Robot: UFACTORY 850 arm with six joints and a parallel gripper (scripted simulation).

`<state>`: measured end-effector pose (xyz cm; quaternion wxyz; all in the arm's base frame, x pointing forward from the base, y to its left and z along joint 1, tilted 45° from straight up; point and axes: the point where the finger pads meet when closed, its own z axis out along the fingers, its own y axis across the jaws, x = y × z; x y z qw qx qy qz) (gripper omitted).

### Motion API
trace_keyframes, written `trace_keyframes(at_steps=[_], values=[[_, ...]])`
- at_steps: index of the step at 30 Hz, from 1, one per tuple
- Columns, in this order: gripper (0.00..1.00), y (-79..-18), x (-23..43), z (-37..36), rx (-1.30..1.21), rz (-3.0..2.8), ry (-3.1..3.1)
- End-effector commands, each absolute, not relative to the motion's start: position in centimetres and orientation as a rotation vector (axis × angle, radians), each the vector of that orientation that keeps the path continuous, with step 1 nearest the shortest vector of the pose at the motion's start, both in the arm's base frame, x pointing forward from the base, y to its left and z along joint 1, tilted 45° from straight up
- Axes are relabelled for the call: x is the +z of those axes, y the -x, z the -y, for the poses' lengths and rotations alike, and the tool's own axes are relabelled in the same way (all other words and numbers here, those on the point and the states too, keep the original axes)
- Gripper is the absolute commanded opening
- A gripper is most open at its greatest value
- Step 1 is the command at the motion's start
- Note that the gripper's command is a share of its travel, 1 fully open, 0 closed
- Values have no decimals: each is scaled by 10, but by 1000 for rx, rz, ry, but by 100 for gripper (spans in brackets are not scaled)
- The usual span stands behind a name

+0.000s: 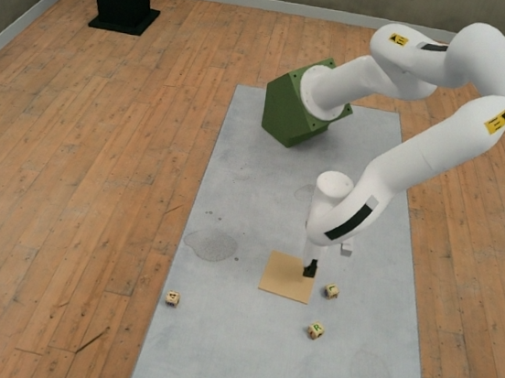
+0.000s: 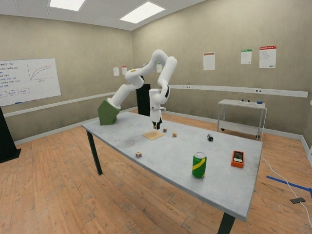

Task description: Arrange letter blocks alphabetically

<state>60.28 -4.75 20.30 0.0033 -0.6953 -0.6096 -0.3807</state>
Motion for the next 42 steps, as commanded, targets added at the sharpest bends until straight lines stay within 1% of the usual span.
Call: trace_keyframes(at_steps=[1, 7, 42], values=[[28, -613, 192, 40, -1197, 1911, 2181], [28, -620, 183, 34, -1197, 1911, 2181], [28, -620, 182, 34, -1197, 1911, 2181]])
